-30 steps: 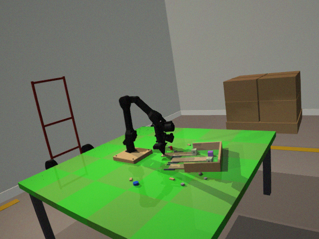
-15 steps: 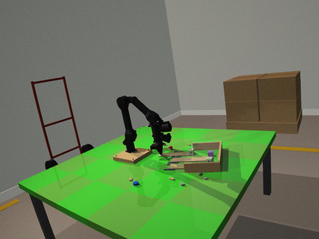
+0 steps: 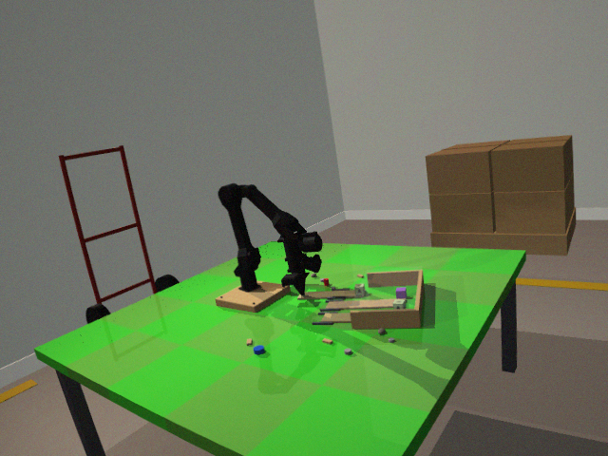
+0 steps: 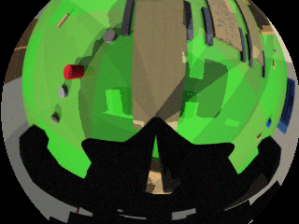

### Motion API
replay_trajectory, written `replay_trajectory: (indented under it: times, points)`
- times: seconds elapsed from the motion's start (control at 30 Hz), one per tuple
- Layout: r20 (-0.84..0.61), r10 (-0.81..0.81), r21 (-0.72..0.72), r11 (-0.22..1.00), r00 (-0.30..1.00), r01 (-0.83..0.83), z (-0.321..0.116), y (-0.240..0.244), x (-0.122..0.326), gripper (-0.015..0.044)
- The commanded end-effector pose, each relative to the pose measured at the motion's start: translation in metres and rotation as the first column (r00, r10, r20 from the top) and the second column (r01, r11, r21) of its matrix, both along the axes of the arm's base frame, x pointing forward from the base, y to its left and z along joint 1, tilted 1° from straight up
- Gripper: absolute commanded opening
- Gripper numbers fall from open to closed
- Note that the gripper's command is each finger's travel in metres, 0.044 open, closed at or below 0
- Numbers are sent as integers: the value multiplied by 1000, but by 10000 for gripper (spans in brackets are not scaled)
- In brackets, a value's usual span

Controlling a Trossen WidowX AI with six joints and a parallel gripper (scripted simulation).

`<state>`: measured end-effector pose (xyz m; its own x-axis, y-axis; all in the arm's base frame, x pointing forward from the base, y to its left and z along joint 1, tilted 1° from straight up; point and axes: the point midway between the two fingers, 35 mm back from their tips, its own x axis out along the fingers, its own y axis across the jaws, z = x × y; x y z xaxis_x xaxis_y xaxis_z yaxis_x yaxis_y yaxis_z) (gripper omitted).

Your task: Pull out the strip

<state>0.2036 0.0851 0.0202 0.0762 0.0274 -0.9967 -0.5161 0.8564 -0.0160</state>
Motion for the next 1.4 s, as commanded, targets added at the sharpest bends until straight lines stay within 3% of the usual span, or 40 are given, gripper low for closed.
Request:
replay_trajectory:
  times: [0.0,1.37]
  points:
    - [-40,1,-19,1000,999,-2,-8,-8,-15,0]
    - [-42,1,-20,1000,999,-2,-9,-23,-39,0]
